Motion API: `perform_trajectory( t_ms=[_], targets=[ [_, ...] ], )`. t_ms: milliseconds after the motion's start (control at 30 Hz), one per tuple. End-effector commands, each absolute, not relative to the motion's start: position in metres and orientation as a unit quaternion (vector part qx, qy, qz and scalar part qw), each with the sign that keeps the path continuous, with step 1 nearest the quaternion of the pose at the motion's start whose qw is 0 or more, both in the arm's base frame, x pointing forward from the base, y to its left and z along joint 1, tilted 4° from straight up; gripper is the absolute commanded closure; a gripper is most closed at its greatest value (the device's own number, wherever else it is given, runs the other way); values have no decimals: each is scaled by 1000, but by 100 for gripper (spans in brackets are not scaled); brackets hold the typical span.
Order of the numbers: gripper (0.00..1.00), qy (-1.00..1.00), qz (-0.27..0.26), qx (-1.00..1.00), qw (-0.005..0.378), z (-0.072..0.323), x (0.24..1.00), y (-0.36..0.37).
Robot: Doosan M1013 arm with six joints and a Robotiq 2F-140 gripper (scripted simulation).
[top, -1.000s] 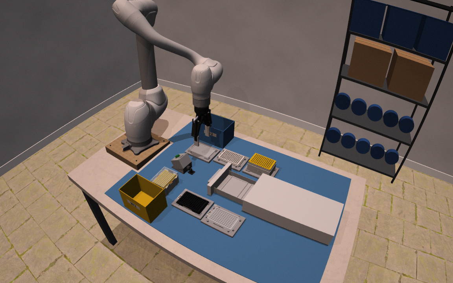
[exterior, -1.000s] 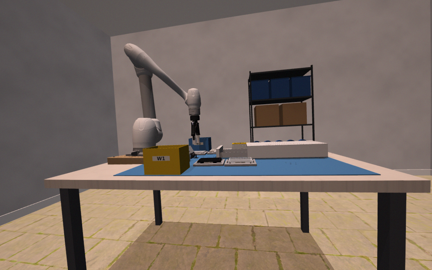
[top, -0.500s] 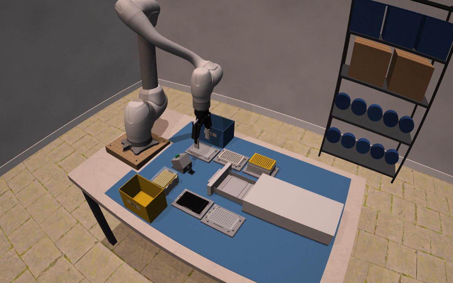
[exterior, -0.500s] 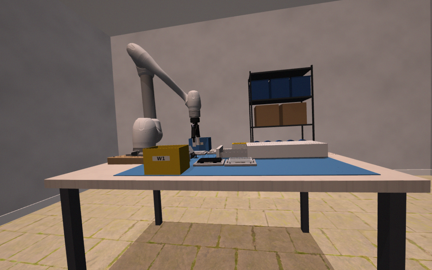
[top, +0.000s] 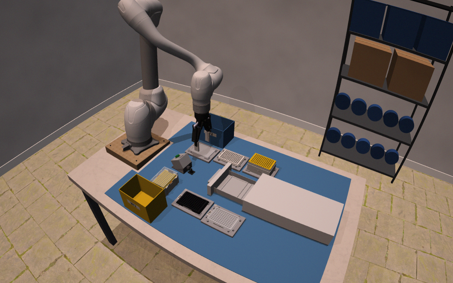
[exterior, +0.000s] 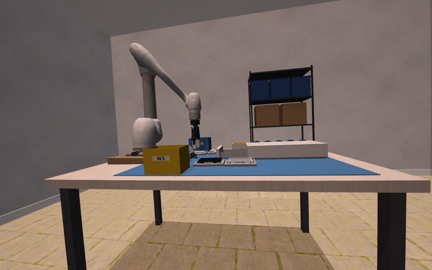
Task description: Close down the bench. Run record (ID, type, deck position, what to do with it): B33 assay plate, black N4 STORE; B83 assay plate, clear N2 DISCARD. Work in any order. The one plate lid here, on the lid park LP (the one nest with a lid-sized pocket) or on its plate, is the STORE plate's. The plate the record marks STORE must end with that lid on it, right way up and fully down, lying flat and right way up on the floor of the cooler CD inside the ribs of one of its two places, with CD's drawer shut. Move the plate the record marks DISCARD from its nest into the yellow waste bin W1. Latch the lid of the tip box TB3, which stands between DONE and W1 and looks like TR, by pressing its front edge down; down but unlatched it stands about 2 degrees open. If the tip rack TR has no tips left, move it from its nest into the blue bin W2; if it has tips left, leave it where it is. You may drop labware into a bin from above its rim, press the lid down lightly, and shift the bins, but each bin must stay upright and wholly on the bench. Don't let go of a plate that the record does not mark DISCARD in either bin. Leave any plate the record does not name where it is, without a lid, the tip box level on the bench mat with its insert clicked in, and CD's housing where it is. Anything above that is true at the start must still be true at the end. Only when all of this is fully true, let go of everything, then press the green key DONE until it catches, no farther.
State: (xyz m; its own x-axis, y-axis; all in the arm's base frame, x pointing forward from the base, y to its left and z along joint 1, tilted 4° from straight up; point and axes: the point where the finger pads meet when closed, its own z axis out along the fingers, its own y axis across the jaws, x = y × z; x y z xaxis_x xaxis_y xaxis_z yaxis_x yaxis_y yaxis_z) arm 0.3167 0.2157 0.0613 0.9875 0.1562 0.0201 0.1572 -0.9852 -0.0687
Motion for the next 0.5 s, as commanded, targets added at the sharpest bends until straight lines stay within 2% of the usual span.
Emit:
perform_trajectory(
  t_ms=[0, 467],
  targets=[
    [34, -79, -7, -996, 35, 57, 317, 216],
    [34, -79, -7, -996, 35, 47, 317, 217]
  ],
)
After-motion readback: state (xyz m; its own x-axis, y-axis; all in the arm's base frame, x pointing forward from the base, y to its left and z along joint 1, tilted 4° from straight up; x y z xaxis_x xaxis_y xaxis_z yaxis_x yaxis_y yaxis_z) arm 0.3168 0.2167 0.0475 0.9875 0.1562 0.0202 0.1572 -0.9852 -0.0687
